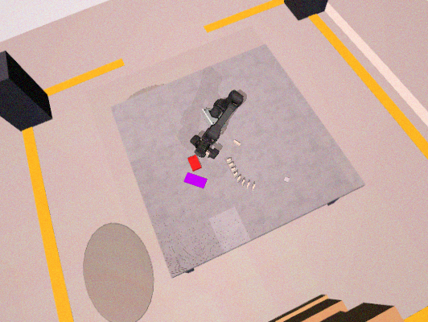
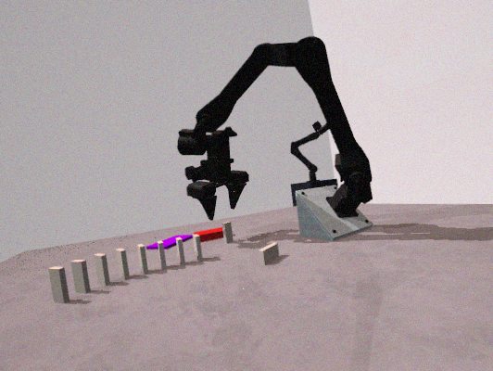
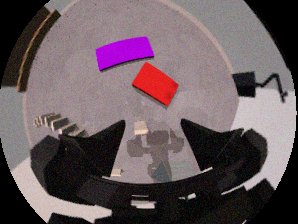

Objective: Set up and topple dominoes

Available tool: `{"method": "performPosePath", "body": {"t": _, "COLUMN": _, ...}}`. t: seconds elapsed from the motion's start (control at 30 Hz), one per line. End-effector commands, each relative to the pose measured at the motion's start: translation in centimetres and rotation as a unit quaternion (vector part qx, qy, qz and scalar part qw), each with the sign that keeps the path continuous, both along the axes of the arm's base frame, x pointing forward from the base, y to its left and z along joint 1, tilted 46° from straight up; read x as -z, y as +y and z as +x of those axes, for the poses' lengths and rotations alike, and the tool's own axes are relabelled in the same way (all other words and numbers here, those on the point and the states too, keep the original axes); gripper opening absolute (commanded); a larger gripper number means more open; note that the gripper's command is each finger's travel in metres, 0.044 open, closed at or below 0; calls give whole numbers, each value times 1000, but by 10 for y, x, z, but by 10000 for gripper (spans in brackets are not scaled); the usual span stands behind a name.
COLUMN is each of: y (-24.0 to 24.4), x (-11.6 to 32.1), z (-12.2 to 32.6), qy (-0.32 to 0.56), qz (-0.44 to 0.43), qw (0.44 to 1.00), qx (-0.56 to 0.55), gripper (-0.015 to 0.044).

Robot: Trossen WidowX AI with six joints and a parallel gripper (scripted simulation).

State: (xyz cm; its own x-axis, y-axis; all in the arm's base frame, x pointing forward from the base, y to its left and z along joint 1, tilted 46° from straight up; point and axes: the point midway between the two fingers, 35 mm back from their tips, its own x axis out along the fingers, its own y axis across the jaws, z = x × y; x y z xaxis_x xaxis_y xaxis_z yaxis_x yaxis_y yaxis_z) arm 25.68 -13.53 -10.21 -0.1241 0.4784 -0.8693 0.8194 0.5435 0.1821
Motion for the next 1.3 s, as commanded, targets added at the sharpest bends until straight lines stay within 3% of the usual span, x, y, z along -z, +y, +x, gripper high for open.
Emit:
{"method": "performPosePath", "body": {"t": 0.0, "y": -10, "x": -41, "z": 4, "qy": 5, "qz": 132, "qw": 991, "qx": 27, "gripper": 440}}
{"method": "performPosePath", "body": {"t": 0.33, "y": -9, "x": -40, "z": 4, "qy": 5, "qz": 132, "qw": 991, "qx": 27, "gripper": 440}}
{"method": "performPosePath", "body": {"t": 0.63, "y": 35, "x": 4, "z": -2, "qy": 4, "qz": 133, "qw": 991, "qx": 27, "gripper": 440}}
{"method": "performPosePath", "body": {"t": 1.17, "y": 47, "x": 16, "z": -4, "qy": 4, "qz": 134, "qw": 991, "qx": 27, "gripper": 440}}
{"method": "performPosePath", "body": {"t": 1.27, "y": 47, "x": 16, "z": -4, "qy": 4, "qz": 134, "qw": 991, "qx": 27, "gripper": 361}}
